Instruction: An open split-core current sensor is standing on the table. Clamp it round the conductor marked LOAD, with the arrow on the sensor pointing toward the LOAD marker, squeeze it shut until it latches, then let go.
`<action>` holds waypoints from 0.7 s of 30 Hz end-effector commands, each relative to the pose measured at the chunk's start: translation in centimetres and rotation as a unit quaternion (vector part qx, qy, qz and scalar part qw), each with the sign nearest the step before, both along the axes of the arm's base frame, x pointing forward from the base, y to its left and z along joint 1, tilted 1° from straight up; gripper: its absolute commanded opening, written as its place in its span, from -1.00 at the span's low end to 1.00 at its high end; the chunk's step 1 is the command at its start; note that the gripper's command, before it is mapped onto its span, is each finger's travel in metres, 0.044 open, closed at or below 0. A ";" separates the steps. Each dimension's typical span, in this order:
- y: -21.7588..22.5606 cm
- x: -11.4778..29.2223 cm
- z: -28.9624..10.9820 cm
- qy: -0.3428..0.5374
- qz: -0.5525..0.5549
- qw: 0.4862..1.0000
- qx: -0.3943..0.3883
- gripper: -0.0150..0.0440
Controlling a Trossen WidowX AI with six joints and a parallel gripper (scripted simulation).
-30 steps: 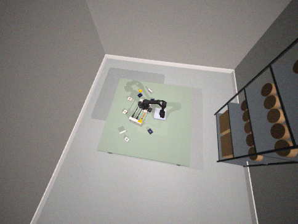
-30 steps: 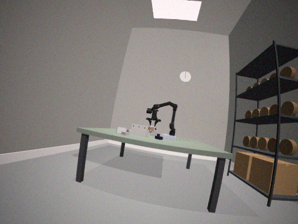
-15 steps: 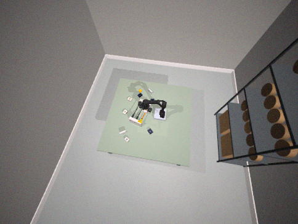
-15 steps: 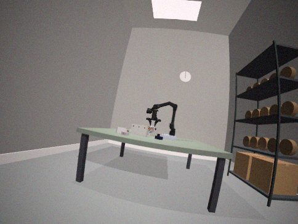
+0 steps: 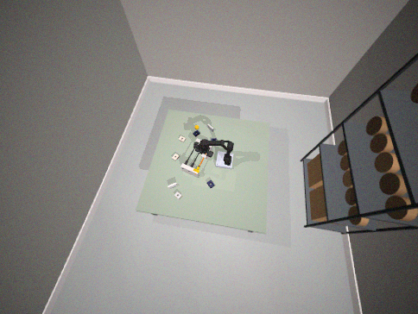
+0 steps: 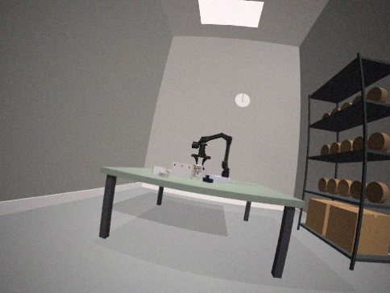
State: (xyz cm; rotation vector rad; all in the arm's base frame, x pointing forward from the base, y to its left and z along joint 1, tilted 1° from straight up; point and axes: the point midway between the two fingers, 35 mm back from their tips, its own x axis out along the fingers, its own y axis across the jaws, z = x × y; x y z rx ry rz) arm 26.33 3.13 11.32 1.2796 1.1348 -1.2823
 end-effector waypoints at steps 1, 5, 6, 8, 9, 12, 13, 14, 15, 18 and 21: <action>0.6 0.0 -0.3 0.001 0.003 1.000 0.010 -0.49; 0.6 0.0 -0.3 0.001 0.003 1.000 0.010 -0.49; 0.6 0.0 -0.3 0.001 0.003 1.000 0.010 -0.49; 0.6 0.0 -0.3 0.001 0.003 1.000 0.010 -0.49; 0.6 0.0 -0.3 0.001 0.003 1.000 0.010 -0.49; 0.6 0.0 -0.3 0.001 0.003 1.000 0.010 -0.49; 0.6 0.0 -0.3 0.001 0.003 1.000 0.010 -0.49; 0.6 0.0 -0.3 0.001 0.003 1.000 0.010 -0.49; 0.6 0.0 -0.3 0.001 0.003 1.000 0.010 -0.49; 0.6 0.0 -0.3 0.001 0.003 1.000 0.010 -0.49; 0.0 0.0 0.0 0.000 0.000 1.000 0.000 -0.49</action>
